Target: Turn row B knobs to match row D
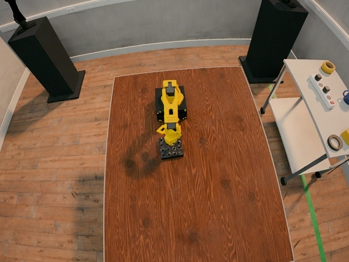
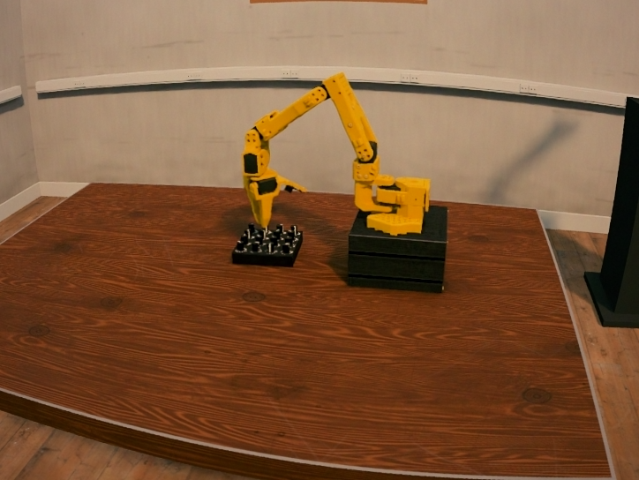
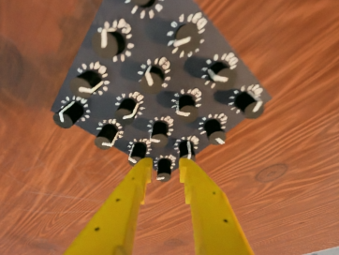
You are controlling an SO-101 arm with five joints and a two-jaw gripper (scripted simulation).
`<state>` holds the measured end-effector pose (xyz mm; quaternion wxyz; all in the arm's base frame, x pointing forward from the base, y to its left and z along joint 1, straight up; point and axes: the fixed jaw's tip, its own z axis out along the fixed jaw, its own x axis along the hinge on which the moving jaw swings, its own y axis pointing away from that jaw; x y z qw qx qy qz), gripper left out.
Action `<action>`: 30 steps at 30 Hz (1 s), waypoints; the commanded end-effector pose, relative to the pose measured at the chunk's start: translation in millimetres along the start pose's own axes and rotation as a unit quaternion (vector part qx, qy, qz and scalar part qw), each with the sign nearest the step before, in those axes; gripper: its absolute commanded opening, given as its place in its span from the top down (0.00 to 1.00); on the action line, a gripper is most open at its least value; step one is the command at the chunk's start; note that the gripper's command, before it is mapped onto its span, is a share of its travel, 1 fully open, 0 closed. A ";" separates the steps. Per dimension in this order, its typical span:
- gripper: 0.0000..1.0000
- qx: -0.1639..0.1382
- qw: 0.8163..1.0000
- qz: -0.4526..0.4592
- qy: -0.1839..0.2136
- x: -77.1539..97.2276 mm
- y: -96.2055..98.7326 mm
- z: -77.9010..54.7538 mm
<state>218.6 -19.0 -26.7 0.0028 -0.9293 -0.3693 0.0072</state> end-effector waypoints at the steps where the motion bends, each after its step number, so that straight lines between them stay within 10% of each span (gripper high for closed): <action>1: 0.92 -0.004 1.000 0.004 0.005 -6.2 -5.5 -3.1; 30: 0.92 -0.004 1.000 -0.001 0.005 -31.3 -30.1 -3.3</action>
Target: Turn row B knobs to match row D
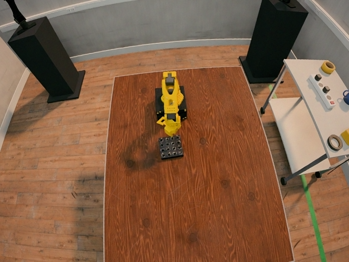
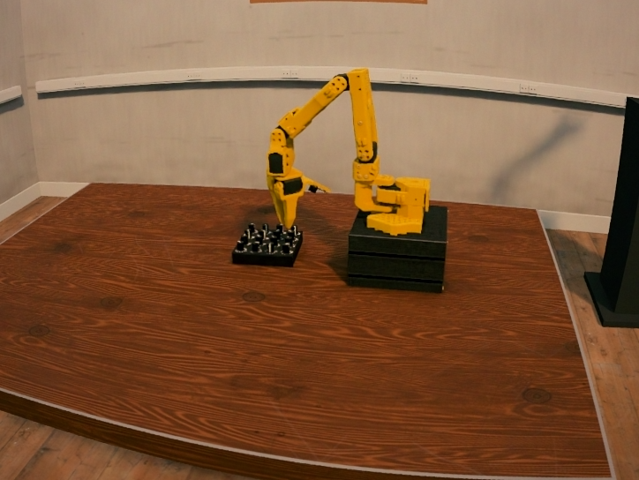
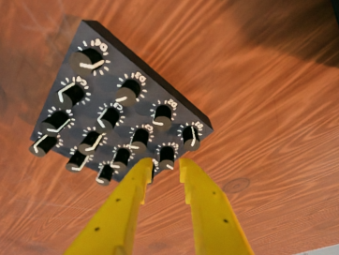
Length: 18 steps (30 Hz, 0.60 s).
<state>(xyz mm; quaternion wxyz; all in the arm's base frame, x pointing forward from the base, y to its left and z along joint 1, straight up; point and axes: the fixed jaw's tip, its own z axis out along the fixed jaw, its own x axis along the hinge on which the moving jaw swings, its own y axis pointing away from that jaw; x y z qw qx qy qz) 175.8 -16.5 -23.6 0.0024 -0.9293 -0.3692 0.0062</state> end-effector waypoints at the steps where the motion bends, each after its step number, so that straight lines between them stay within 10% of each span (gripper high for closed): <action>1: 0.92 -0.003 1.000 -0.003 0.004 -2.4 1.6 -0.9; 18: 0.91 -0.003 0.999 -0.053 0.004 -13.8 11.5 -0.9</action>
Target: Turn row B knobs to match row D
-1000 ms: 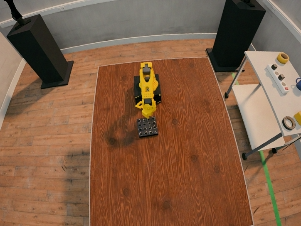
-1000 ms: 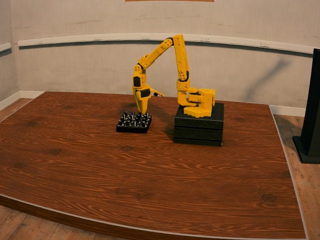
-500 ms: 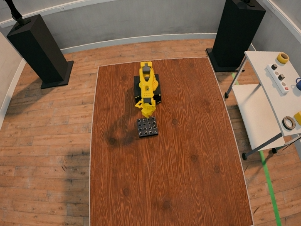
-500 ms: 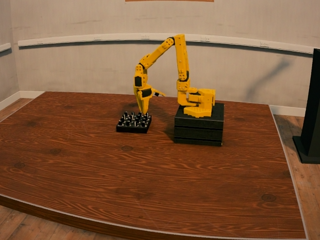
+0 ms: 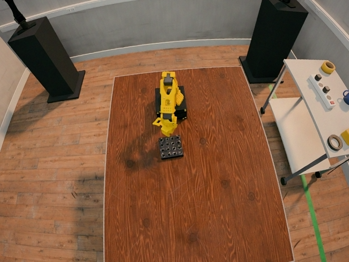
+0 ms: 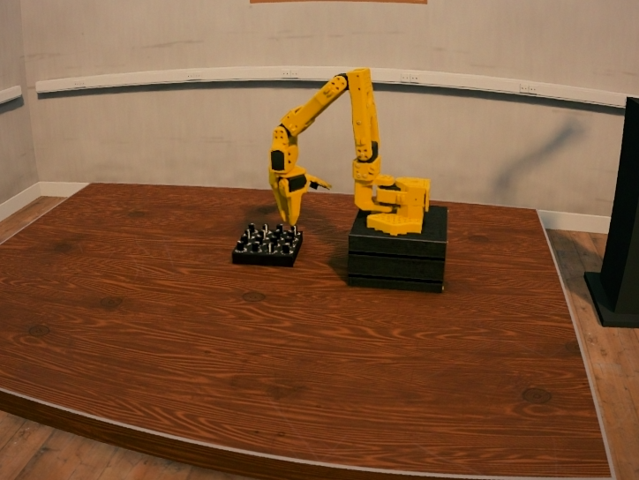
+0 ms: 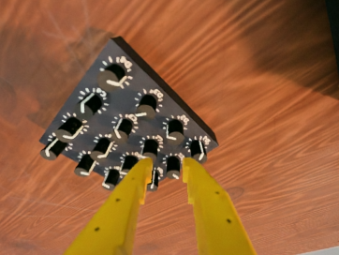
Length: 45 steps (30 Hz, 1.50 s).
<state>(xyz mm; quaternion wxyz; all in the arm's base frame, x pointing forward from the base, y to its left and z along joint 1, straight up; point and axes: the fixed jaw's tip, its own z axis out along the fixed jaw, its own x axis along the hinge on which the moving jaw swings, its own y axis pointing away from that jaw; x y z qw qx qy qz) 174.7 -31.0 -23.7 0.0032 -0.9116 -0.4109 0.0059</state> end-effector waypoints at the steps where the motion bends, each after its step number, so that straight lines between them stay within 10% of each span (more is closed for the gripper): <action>1: 0.91 -0.004 1.000 -0.009 0.003 -3.6 1.8 -0.9; 45: 0.90 -0.004 1.000 -0.013 0.003 25.1 51.6 -1.5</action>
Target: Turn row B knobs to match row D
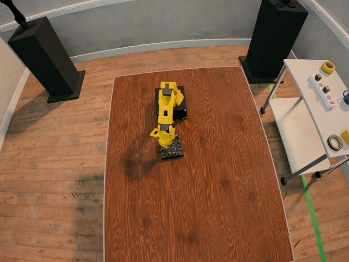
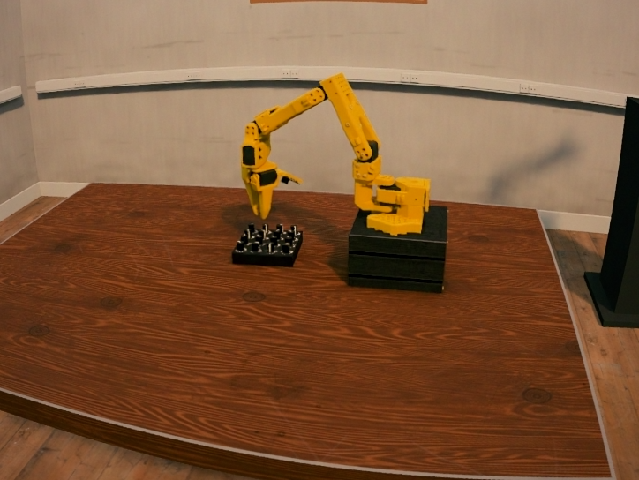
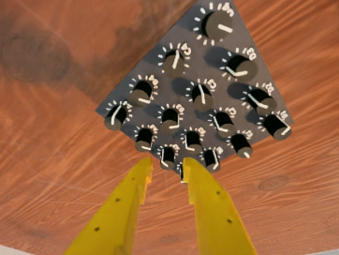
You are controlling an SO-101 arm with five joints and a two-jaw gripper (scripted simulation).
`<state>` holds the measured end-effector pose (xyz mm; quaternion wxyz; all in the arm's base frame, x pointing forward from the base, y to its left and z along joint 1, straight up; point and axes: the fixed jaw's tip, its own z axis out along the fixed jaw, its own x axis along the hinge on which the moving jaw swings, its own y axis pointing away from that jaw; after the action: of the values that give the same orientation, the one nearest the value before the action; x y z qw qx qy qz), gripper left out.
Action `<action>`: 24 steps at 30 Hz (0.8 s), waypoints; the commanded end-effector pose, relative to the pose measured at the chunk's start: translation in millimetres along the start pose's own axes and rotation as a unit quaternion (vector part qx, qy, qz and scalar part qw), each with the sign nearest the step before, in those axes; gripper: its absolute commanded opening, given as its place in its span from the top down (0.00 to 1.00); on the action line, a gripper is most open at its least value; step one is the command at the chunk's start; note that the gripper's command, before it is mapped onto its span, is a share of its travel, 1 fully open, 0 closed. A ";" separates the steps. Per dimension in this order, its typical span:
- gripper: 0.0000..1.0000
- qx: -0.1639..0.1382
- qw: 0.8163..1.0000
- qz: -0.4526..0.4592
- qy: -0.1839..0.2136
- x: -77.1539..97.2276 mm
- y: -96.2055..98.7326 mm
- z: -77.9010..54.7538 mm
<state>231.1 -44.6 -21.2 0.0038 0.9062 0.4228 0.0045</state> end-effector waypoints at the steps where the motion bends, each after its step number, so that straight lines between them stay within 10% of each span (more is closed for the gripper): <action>1: 0.90 0.007 1.000 0.000 -0.003 -2.1 0.2 1.7; 24: 0.90 0.007 1.000 0.000 -0.003 -2.1 0.2 4.2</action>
<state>230.4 -44.5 -22.3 0.0018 0.9062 0.4228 0.0016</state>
